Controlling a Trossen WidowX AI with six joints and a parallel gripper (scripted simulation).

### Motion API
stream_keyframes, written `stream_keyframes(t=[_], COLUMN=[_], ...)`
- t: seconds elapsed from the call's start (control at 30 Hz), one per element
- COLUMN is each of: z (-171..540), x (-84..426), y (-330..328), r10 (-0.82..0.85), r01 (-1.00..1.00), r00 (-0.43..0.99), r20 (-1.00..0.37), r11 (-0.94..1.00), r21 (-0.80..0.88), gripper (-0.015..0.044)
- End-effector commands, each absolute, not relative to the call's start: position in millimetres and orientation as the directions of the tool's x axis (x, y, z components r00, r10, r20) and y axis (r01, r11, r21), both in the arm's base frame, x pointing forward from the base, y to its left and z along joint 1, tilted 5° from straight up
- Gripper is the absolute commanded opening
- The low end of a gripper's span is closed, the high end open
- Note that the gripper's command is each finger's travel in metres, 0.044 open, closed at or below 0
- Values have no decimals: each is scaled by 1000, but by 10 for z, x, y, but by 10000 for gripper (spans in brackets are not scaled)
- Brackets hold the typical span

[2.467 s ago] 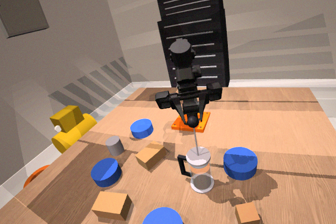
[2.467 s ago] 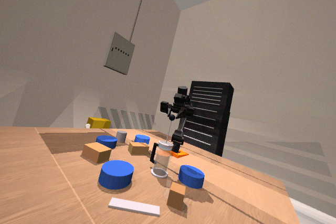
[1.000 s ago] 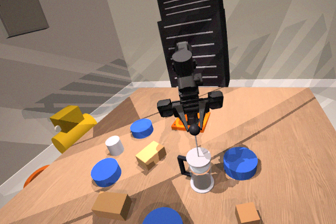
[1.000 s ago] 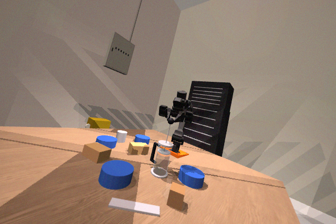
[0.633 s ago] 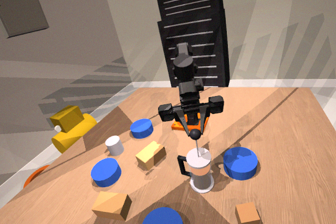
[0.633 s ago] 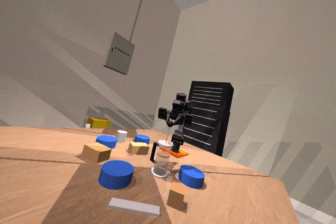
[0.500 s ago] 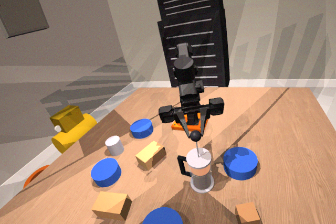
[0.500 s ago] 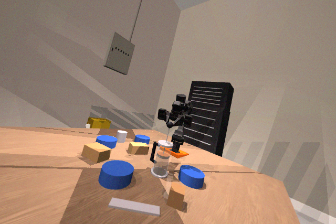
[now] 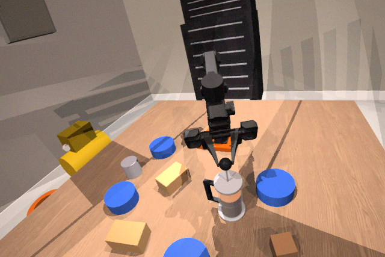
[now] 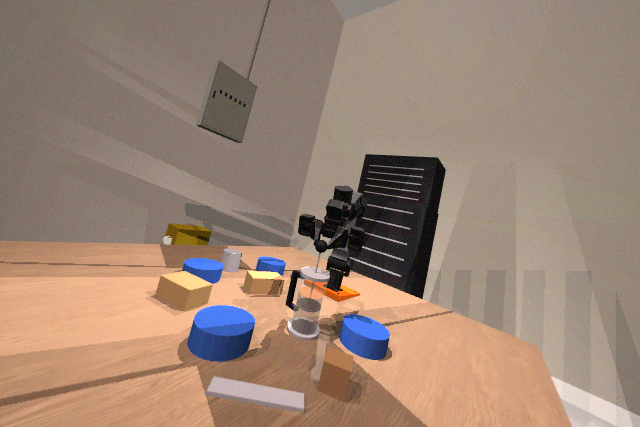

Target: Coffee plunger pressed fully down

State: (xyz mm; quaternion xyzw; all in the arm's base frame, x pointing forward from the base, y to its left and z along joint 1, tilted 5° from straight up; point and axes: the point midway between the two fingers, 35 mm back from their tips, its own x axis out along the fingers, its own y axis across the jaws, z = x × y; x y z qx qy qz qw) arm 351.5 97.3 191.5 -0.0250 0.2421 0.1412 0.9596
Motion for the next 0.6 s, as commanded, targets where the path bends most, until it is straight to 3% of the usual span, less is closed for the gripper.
stream_keyframes(t=[0.0,0.57], z=[1536,1541], x=[3459,3541], y=[965,993], r10=[246,246], r01=[-277,-277], r00=[798,798], r20=[-550,-550], r11=[960,960], r21=[27,27], gripper=[129,129])
